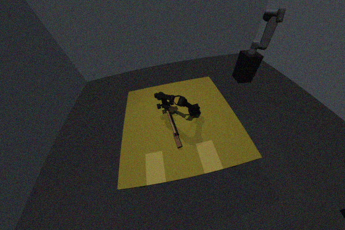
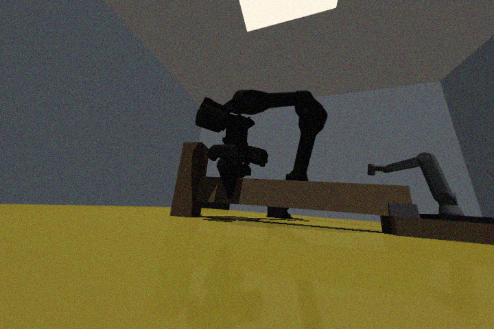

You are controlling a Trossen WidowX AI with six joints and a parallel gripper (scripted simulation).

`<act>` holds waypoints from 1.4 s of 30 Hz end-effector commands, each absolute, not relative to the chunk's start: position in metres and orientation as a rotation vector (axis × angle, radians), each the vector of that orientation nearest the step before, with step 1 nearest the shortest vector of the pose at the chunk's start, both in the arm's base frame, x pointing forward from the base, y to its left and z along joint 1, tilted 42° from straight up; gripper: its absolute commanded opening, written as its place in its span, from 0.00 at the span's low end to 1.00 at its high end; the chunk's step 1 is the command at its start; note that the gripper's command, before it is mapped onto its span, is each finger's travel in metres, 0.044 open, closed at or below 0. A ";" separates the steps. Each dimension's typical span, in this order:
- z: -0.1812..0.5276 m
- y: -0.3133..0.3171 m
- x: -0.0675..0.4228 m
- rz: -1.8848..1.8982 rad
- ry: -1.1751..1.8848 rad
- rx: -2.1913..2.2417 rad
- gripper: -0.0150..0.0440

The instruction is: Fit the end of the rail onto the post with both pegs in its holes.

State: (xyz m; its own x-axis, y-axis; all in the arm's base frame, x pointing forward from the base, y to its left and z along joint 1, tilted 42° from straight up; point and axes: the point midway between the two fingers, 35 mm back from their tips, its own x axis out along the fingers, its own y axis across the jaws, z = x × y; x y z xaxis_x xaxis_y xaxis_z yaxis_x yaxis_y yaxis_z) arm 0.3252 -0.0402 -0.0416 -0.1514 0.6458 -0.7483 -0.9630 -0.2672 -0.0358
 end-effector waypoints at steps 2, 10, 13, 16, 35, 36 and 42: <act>-0.041 -0.045 0.328 1.693 0.555 -0.803 0.25; -0.042 -0.045 0.328 1.693 0.555 -0.803 0.25; -0.042 -0.041 0.325 1.706 0.555 -0.790 0.30; -0.042 -0.041 0.325 1.706 0.555 -0.790 0.43; -0.040 -0.040 0.325 1.705 0.555 -0.791 1.00; -0.033 -0.040 0.325 1.703 0.555 -0.793 1.00; 0.000 -0.038 0.322 1.694 0.555 -0.801 1.00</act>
